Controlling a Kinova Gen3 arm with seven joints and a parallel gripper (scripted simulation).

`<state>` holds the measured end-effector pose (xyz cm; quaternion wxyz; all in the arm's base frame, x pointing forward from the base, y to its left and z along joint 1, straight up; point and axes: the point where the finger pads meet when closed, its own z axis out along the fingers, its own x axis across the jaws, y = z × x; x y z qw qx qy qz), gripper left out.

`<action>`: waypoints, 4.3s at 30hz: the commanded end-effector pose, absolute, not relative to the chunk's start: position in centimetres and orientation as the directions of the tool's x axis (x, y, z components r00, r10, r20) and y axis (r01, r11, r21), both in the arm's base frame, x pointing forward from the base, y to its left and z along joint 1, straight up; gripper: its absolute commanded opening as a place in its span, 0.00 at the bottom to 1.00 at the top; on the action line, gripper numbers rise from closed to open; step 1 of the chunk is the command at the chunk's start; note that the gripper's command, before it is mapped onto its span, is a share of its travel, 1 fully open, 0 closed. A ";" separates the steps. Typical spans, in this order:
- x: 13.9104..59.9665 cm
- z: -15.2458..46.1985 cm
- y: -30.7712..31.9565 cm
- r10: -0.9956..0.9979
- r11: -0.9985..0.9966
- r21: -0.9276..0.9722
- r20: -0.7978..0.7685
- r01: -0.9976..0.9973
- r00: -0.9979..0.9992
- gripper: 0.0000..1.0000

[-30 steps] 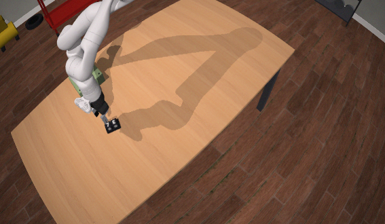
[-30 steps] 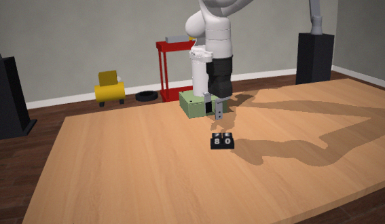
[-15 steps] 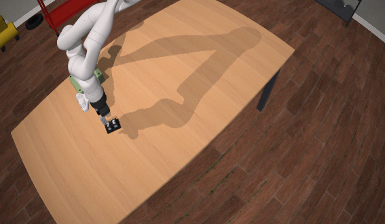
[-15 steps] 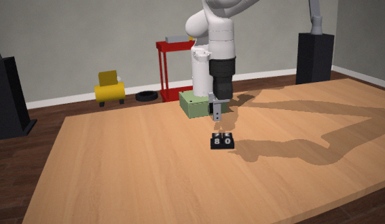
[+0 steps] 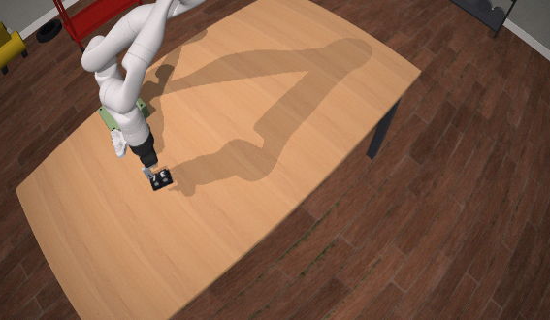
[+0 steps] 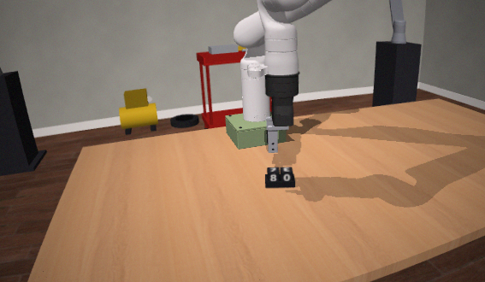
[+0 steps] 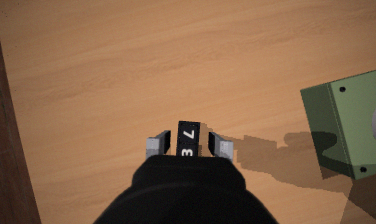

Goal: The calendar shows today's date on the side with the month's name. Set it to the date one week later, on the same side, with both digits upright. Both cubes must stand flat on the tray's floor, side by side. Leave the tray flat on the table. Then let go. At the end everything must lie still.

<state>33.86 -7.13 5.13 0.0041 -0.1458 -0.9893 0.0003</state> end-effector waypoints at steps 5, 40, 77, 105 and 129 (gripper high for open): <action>33.9 5.1 -7.1 0.309 0.951 -0.004 0.005 0.309 -0.951 1.00; 33.9 5.1 -7.0 0.328 0.945 -0.004 0.003 0.328 -0.945 0.87; 33.9 3.9 -7.0 0.329 0.944 -0.004 0.003 0.329 -0.944 0.87; 34.0 0.5 -7.0 0.329 0.944 -0.004 0.003 0.329 -0.944 0.87; 34.0 -0.1 -7.0 0.329 0.944 -0.004 0.003 0.329 -0.944 0.87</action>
